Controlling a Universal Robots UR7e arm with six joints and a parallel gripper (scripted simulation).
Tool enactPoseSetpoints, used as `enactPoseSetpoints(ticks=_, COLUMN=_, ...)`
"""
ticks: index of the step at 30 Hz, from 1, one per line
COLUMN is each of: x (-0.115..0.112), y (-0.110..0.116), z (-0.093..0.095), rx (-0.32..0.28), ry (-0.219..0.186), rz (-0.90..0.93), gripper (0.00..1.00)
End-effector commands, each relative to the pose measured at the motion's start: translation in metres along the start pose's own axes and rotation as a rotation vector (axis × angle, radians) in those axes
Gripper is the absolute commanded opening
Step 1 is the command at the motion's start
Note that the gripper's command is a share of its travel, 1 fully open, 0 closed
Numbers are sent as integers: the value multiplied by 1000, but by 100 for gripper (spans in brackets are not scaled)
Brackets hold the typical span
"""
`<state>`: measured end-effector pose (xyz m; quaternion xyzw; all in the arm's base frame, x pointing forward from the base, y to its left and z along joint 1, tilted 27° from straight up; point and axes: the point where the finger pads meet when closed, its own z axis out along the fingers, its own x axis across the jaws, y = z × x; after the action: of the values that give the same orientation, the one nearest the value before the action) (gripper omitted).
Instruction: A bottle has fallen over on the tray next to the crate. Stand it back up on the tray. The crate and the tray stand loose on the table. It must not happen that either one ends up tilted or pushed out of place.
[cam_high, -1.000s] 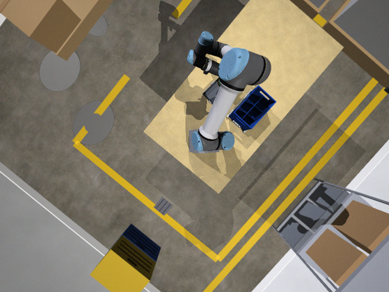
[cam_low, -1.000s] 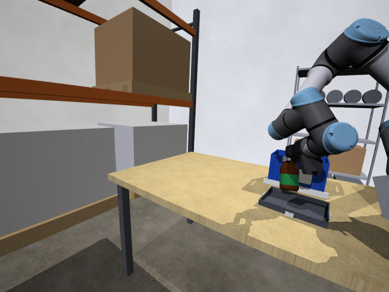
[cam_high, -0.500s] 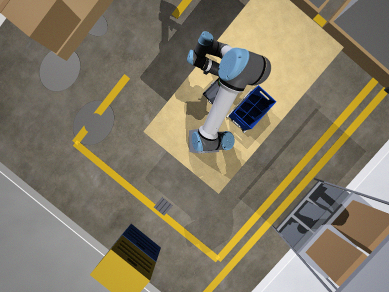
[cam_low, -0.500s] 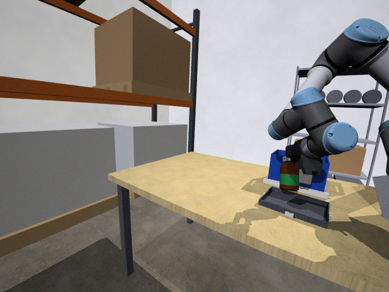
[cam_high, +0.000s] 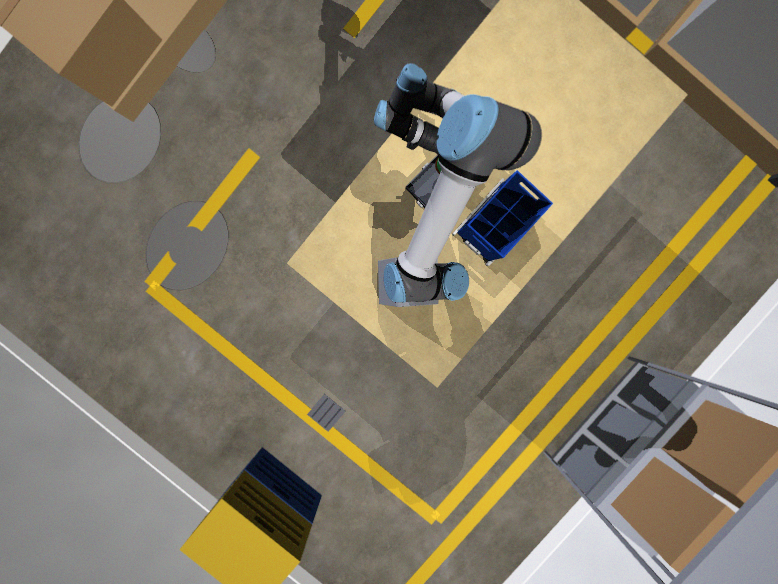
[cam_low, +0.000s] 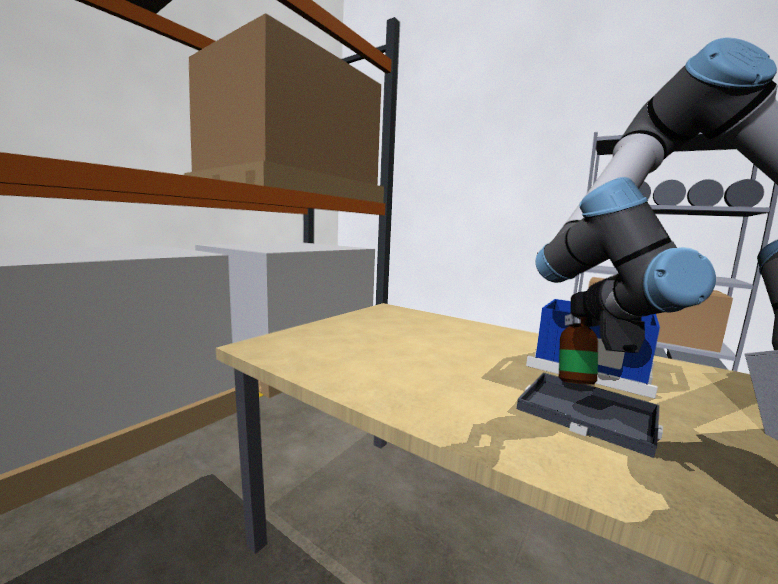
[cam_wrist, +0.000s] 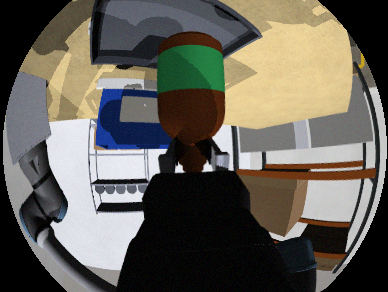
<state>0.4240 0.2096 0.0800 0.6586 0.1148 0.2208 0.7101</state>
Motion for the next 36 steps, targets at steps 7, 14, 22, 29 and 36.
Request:
enactPoseSetpoints(ticks=7, x=0, y=-7, z=3, rx=0, ry=0, rz=1, gripper=0)
enactPoseSetpoints(ticks=14, x=0, y=-12, z=4, rx=0, ry=0, rz=1, gripper=0)
enactPoseSetpoints(ticks=22, x=0, y=-21, z=8, rx=0, ry=0, rz=1, gripper=0)
enactPoseSetpoints(ticks=29, x=0, y=-29, z=11, rx=0, ry=0, rz=1, gripper=0)
enactPoseSetpoints(ticks=36, x=0, y=-35, z=13, rx=0, ry=0, rz=1, gripper=0)
